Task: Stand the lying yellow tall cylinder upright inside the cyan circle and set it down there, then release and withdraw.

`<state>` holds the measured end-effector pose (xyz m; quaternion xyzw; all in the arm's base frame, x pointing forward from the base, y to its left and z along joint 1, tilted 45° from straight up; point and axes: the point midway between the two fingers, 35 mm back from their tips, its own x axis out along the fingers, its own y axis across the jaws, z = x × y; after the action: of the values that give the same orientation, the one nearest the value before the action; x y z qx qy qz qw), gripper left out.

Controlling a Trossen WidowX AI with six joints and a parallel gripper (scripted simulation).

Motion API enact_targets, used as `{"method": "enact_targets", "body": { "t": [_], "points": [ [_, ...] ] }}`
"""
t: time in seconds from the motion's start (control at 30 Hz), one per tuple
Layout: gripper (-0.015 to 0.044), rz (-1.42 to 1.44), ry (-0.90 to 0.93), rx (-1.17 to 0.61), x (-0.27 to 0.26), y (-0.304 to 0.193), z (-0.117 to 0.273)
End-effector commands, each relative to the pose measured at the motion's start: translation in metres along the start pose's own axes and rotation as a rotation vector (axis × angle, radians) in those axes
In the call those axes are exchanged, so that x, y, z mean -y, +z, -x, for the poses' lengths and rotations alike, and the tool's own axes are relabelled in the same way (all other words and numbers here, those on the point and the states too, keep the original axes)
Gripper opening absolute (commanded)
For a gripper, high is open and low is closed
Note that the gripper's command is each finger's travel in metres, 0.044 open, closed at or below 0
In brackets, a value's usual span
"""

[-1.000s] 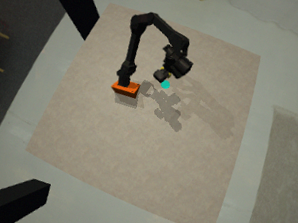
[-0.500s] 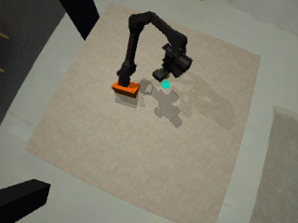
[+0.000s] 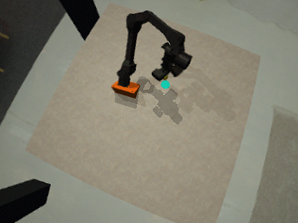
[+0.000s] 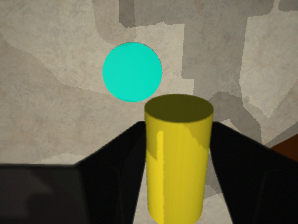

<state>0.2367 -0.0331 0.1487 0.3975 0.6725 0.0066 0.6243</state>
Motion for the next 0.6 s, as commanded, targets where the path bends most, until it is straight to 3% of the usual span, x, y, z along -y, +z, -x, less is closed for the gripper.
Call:
{"method": "enact_targets", "body": {
  "t": [0.0, 0.57],
  "points": [
    [0.0105, 0.002, -0.023, 0.013, 0.0015, -0.0016, -0.0019],
    [0.0105, 0.020, -0.109, 0.076, 0.0047, -0.0059, -0.0085]
  ]
}}
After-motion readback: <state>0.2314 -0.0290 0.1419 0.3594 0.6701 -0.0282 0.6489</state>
